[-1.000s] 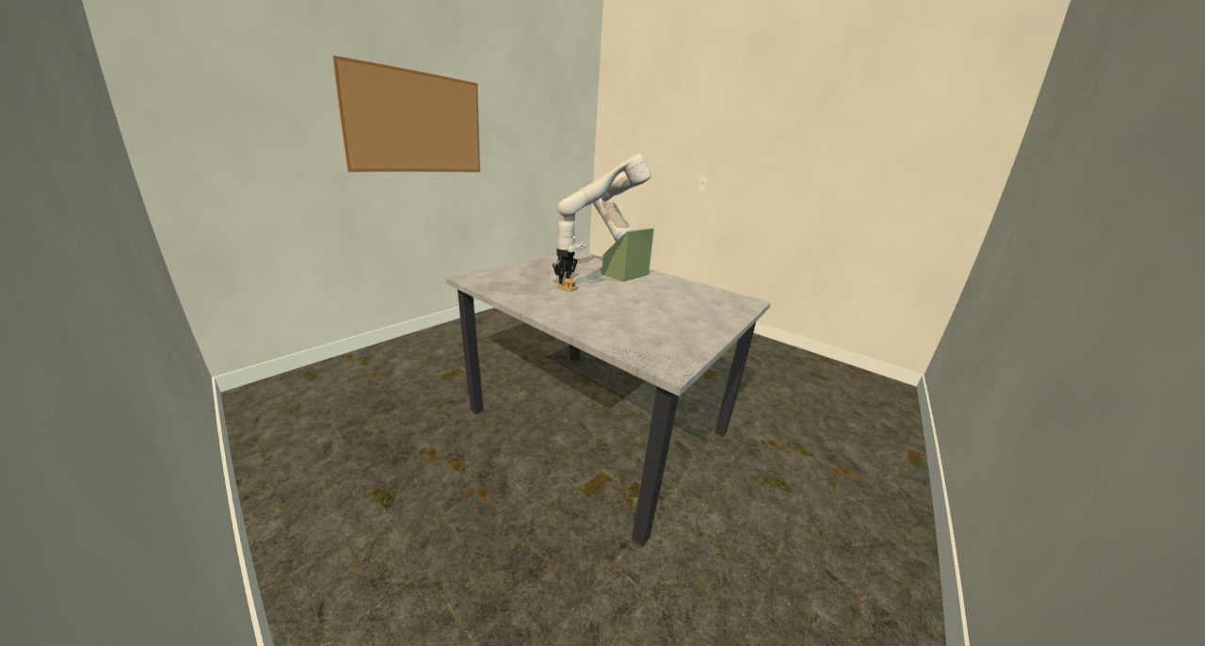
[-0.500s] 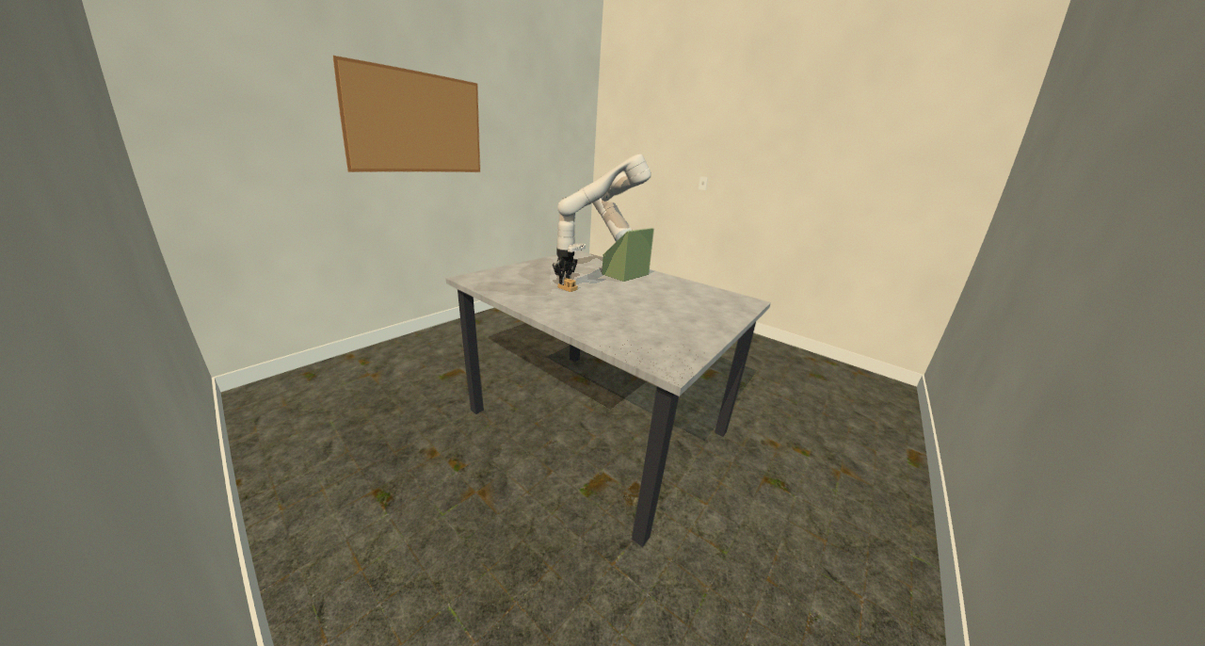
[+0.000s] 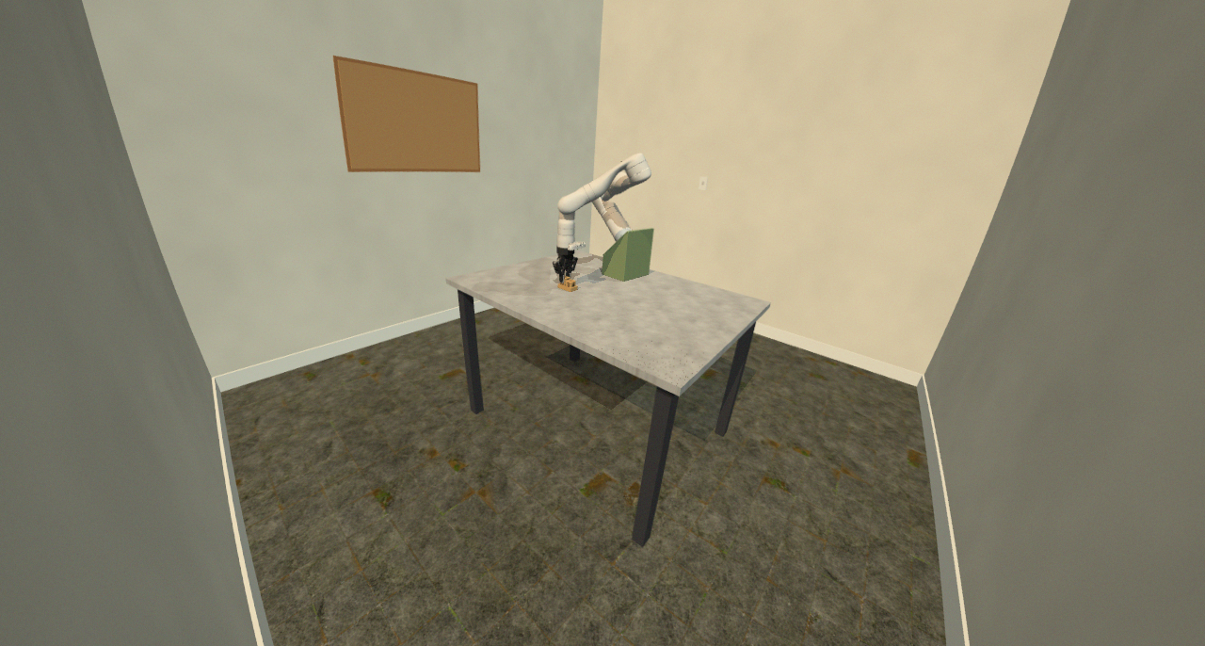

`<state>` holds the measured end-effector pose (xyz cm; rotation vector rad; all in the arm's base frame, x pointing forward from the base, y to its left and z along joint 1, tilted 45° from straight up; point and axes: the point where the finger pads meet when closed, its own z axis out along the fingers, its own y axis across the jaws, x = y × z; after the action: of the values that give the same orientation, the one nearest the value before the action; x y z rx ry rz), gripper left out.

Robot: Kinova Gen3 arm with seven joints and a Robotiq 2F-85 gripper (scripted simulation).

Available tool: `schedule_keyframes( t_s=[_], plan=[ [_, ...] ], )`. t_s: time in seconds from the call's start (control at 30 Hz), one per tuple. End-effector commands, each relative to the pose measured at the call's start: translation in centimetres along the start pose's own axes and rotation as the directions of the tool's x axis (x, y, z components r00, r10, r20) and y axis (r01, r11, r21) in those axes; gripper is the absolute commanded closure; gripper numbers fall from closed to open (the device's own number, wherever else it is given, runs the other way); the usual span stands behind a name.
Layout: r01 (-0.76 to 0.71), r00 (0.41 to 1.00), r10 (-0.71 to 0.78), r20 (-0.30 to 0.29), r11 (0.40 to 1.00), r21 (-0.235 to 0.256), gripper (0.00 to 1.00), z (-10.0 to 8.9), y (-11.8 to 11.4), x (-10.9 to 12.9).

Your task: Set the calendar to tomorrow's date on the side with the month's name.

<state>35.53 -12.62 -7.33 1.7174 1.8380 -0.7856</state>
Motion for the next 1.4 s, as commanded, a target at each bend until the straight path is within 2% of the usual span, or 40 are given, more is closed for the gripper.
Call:
schedule_keyframes(
  t_s=[0.0,0.23,0.37,0.83,0.9,0.97,1.03,1.1,1.17,1.37],
  plan=[
    [0.001,1.000,-0.001,-0.004,1.000,-0.009,0.72,-1.4,0.3,0.2],
    [0.001,1.000,-0.001,-0.004,1.000,-0.009,0.72,-6.5,0.2,0.2],
    [0.001,1.000,-0.001,-0.004,1.000,-0.009,0.72,-8.6,0.2,0.1],
    [0.002,1.000,-0.002,-0.004,1.000,-0.009,0.72,-9.3,0.2,0.2],
    [0.025,1.000,-0.025,-0.006,1.000,-0.011,0.72,-9.3,0.5,1.8],
    [0.076,0.997,-0.076,-0.007,0.997,-0.014,0.72,-9.1,0.7,5.5],
    [0.076,0.997,-0.076,-0.007,0.997,-0.014,0.72,-9.1,0.7,5.5],
    [0.133,0.991,-0.133,-0.006,0.991,-0.013,0.72,-8.8,0.5,9.7],
    [0.168,0.986,-0.168,-0.003,0.986,-0.010,0.72,-8.5,0.1,12.4],
    [0.176,0.984,-0.176,-0.003,0.984,-0.009,0.72,-8.4,0.0,12.9]
  ],
)
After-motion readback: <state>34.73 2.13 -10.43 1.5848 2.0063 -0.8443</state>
